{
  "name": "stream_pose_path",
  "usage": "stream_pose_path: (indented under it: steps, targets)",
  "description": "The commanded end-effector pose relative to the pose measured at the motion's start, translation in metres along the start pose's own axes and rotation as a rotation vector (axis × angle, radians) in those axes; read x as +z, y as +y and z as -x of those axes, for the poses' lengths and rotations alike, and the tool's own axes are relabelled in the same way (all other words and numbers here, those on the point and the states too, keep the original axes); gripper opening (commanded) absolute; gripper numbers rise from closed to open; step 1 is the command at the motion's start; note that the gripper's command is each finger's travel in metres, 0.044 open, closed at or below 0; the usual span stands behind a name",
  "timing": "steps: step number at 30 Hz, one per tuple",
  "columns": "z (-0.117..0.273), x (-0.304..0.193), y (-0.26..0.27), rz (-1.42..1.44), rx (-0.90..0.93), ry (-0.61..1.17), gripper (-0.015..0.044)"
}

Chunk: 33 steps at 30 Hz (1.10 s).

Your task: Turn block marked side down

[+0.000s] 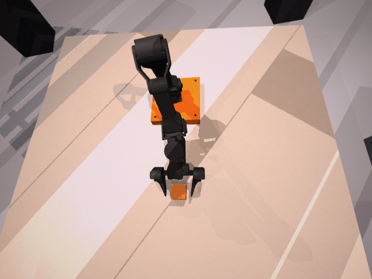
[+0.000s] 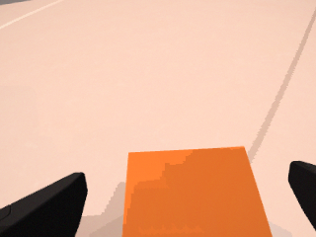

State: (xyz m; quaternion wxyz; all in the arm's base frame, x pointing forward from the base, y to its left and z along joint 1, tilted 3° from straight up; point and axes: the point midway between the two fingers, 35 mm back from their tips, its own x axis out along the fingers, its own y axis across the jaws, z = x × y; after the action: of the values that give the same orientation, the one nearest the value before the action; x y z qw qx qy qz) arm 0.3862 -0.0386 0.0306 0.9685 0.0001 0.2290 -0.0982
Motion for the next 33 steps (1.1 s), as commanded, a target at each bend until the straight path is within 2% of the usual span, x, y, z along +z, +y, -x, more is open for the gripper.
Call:
stream_pose_path:
  steps: [1, 7, 14, 28, 33]
  targets:
    - [-0.004, 0.004, 0.001, 0.005, -0.001, 0.046, 0.0440]
    - [0.001, 0.025, 0.004, 0.005, 0.004, 0.279, 0.0440]
    - [0.050, 0.053, 0.000, 0.002, -0.005, 0.529, 0.0440]
    - [0.051, 0.054, 0.000, 0.002, -0.005, 0.540, 0.0440]
    - [0.042, 0.066, 0.001, 0.006, -0.005, 0.670, 0.0440]
